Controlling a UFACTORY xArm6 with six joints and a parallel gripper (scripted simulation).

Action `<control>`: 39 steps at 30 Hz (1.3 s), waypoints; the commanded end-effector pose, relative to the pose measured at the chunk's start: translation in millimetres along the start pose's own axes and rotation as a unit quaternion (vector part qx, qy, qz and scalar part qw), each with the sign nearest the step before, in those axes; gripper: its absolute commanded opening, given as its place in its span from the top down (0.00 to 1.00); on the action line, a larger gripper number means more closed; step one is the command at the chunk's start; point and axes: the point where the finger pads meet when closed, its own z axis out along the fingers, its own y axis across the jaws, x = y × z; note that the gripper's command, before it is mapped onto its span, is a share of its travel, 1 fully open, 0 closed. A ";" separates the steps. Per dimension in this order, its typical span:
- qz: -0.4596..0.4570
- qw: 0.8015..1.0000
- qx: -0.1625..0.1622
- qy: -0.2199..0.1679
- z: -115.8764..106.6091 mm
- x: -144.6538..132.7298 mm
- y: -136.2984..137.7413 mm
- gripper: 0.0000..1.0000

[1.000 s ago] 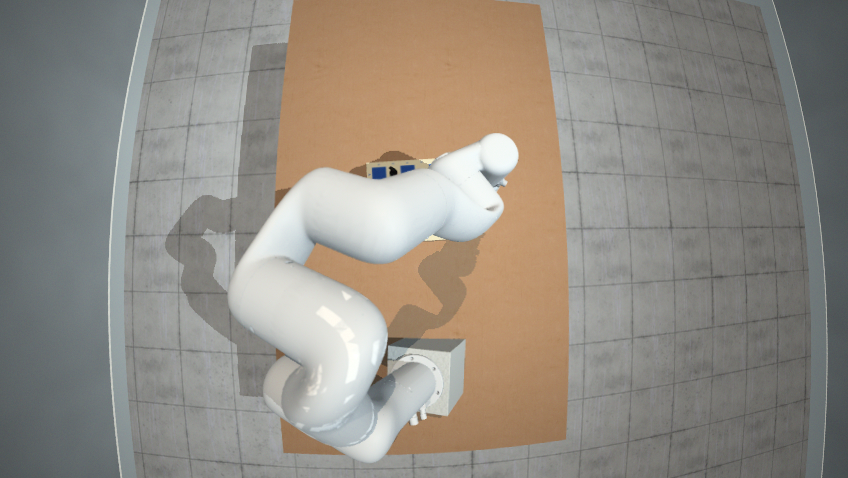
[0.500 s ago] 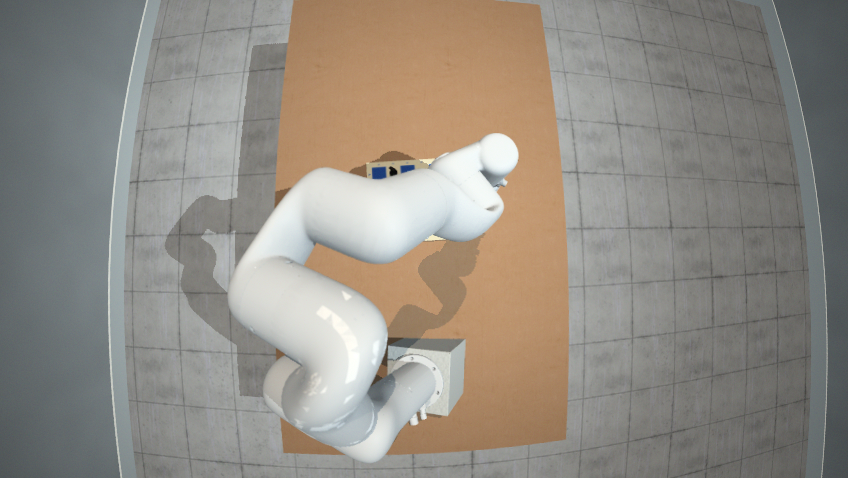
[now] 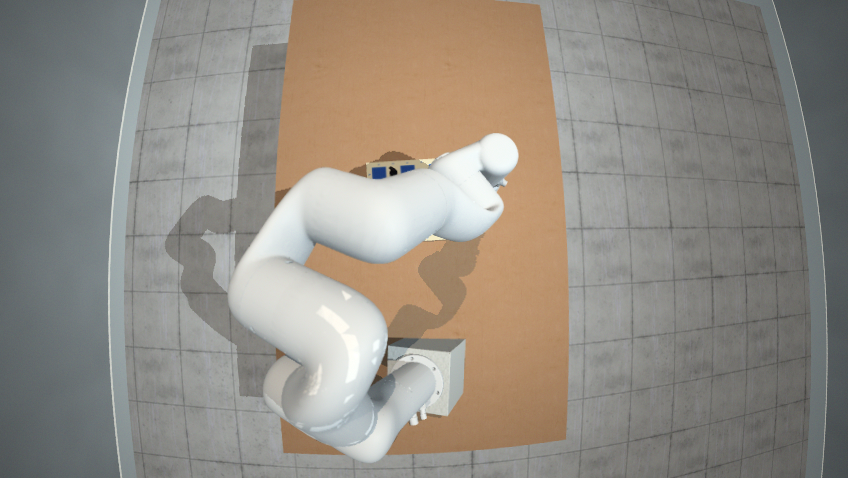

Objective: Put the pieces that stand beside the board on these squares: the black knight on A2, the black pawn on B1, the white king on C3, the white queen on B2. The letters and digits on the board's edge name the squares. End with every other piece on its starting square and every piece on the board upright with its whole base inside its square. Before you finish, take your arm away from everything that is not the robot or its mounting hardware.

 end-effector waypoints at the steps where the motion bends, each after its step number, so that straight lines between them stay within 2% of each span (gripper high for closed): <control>1: 0.000 1.000 0.000 -0.002 2.0 -1.4 0.4 0.58; 20: 0.000 1.000 0.000 -0.002 38.8 -1.6 0.4 0.58; 39: 0.000 1.000 0.000 -0.002 41.2 -1.6 0.4 0.58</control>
